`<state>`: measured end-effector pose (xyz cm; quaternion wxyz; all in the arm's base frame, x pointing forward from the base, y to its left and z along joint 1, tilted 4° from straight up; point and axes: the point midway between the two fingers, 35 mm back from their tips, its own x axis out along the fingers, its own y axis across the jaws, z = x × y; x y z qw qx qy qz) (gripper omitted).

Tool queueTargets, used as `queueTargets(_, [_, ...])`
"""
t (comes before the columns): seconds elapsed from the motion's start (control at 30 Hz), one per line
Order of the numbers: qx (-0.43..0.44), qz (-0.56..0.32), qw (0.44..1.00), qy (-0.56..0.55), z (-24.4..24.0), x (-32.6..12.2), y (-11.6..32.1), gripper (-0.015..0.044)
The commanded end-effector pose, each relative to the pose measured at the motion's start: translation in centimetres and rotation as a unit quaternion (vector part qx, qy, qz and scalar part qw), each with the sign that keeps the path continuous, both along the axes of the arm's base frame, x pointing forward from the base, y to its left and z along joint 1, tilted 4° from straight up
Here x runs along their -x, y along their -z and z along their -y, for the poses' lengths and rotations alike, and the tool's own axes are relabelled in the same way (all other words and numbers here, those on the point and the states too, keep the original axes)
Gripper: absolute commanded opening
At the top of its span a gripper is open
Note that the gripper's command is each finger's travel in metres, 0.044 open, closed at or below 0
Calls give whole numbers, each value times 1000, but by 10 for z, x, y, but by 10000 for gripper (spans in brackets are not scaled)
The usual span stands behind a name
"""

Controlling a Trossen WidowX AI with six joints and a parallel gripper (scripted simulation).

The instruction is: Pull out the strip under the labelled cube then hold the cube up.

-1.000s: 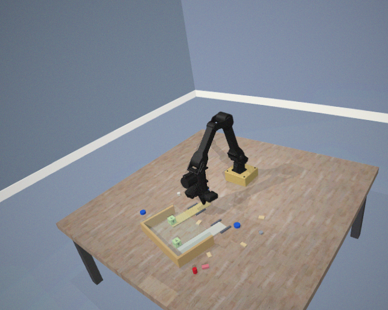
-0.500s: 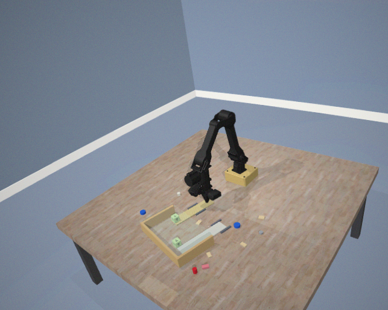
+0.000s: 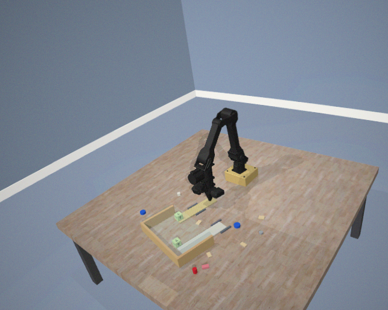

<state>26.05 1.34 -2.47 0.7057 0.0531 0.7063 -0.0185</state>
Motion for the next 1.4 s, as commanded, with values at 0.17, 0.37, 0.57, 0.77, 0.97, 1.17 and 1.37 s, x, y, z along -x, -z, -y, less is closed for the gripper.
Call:
queueTargets(0.17, [0,-16,1000,2,-2,23,5,0])
queueTargets(0.37, [0,-17,1000,2,-2,32,5,0])
queueTargets(0.57, [0,-17,1000,2,-3,40,5,0])
queueTargets(0.77, [-1,-17,1000,2,-4,49,5,0])
queueTargets(0.97, [-1,-18,1000,2,-5,57,4,0])
queueTargets(1.17, [-1,-18,1000,2,-6,64,4,0])
queueTargets(1.37, [-1,-18,1000,2,-6,68,4,0])
